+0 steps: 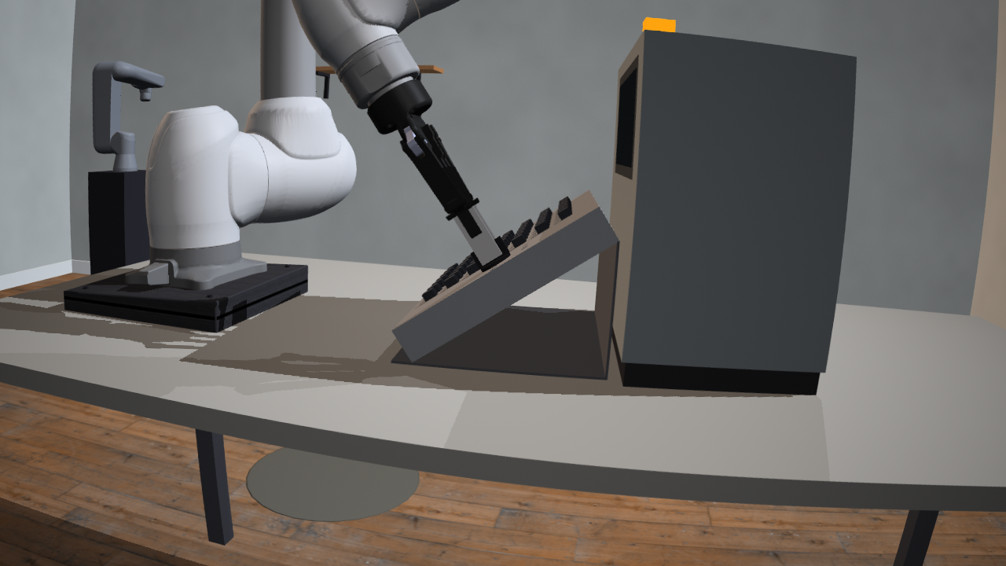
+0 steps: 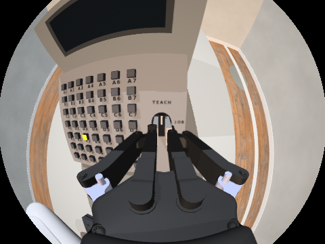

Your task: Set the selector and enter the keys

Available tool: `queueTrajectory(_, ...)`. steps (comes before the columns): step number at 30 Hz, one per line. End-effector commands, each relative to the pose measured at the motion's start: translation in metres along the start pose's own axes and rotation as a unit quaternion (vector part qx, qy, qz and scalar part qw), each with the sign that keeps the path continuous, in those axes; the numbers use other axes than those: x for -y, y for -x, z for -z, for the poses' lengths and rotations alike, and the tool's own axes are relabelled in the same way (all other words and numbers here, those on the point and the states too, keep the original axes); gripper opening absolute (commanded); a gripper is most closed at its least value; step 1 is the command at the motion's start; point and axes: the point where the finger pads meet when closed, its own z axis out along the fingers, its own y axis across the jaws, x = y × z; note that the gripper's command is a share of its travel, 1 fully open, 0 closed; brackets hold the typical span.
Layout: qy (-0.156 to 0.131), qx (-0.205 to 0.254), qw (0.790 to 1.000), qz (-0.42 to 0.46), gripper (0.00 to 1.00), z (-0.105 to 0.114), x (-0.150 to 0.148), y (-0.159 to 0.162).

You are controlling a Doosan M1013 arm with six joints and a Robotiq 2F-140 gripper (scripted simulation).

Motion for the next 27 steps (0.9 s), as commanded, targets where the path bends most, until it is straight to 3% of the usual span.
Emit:
queueTrajectory(1,0.000,0.000,1.000,0.000,0.00,-0.0001,0.0000,0.0000)
queueTrajectory(27,0.000,0.000,0.999,-0.035,0.00,-0.0001,0.0000,0.0000)
